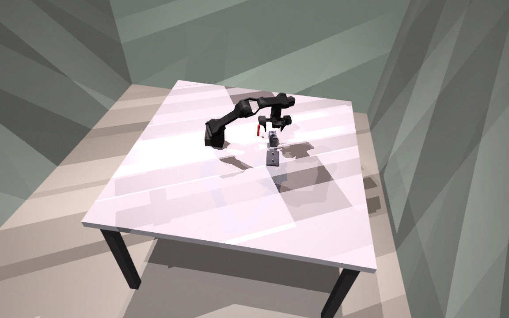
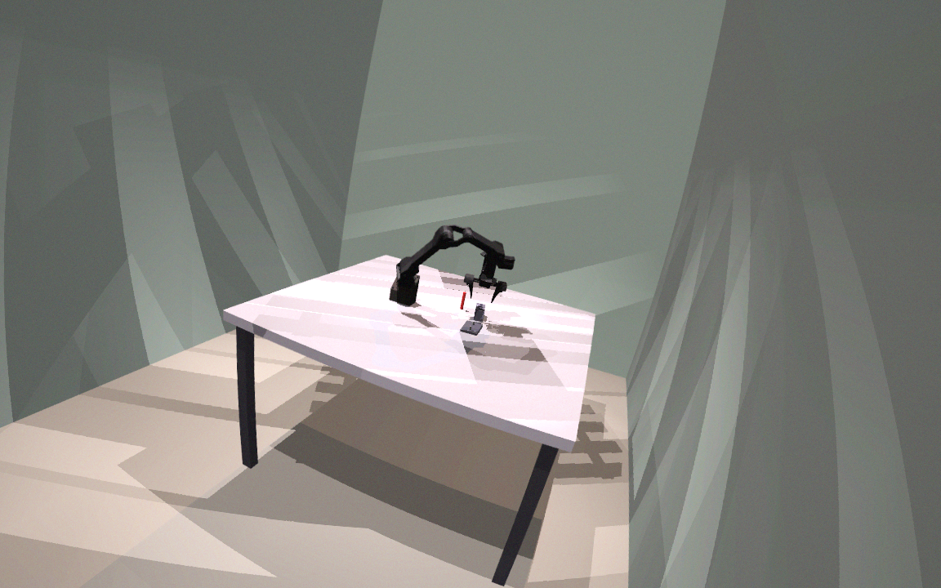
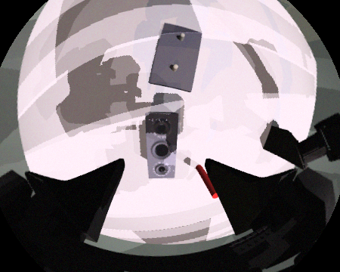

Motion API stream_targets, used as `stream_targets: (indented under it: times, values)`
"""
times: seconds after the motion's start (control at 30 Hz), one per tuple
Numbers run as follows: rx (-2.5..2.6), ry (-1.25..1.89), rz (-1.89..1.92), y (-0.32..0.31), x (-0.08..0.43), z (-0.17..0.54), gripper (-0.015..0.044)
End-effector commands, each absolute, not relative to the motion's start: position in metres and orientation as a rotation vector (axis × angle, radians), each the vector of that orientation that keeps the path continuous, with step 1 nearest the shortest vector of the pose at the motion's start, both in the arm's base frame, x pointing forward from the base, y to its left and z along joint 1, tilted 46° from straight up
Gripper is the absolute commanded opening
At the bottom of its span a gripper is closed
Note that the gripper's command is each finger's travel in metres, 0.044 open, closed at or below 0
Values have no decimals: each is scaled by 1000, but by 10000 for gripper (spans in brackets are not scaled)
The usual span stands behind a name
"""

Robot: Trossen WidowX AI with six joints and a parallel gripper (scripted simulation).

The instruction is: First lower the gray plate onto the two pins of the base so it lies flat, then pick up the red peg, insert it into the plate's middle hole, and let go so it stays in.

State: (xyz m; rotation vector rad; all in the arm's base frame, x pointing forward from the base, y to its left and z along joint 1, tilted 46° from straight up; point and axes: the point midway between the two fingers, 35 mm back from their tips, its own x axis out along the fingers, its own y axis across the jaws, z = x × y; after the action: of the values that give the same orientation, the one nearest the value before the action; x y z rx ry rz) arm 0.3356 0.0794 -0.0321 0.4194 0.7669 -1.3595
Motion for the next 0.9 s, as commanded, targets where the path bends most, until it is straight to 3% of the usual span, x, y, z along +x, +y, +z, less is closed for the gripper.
stream_targets:
  times: [0.0, 0.87]
  values:
    - [416, 762, -1344, 73, 338, -38, 440]
    - [415, 764, -1345, 46, 340, -65, 440]
